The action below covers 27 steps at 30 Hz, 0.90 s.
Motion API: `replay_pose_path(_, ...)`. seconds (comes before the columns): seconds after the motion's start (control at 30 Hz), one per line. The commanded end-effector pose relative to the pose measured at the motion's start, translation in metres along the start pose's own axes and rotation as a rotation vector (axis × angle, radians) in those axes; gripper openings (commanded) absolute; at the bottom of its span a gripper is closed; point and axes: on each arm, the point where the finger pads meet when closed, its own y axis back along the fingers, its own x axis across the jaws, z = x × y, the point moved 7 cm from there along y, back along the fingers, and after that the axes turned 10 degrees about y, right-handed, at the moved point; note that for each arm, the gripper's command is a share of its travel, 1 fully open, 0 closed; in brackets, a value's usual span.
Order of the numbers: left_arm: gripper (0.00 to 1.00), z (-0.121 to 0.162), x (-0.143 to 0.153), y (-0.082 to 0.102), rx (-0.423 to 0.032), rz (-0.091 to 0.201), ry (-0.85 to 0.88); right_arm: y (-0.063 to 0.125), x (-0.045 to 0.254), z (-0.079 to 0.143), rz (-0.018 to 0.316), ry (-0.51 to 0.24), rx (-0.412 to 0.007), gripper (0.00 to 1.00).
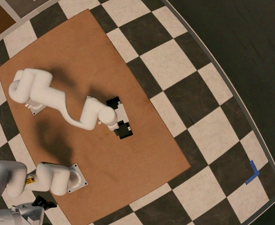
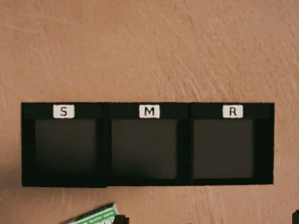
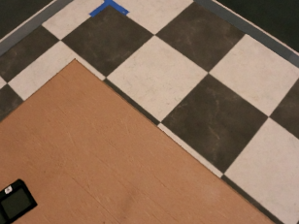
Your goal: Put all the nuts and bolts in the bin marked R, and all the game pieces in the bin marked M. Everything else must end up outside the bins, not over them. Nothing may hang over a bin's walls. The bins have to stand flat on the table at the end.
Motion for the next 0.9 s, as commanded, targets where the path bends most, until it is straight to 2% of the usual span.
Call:
replay_pose_path(0.0, 1.0, 0.0, 0.001, 0.011, 0.003, 0.004, 0.0, 0.0, 0.0, 0.0, 0.0, 0.0, 0.001, 1.0)
replay_pose_path(0.13, 1.0, 0.0, 0.0, 0.044, 0.003, 0.004, 0.0, 0.0, 0.0, 0.0, 0.0, 0.0, 0.001, 1.0)
replay_pose_path(0.4, 1.0, 0.0, 0.0, 0.044, 0.003, 0.004, 0.0, 0.0, 0.0, 0.0, 0.0, 0.0, 0.001, 1.0)
replay_pose_path(0.43, 0.3, 0.002, -0.006, 0.039, 0.003, 0.004, 0.05, 0.0, 0.0, 0.0, 0.0, 0.0, 0.001, 1.0)
replay_pose_path(0.5, 0.3, 0.002, -0.006, 0.039, 0.003, 0.004, 0.05, 0.0, 0.0, 0.0, 0.0, 0.0, 0.001, 1.0)
replay_pose_path(0.6, 0.3, 0.009, -0.025, 0.024, 0.003, 0.004, 0.197, 0.0, 0.0, 0.0, 0.0, 0.0, 0.001, 1.0)
replay_pose_path(0.87, 0.3, 0.027, -0.075, -0.014, -0.009, -0.012, 0.432, 0.0, 0.0, 0.0, 0.0, 0.0, 0.001, 1.0)
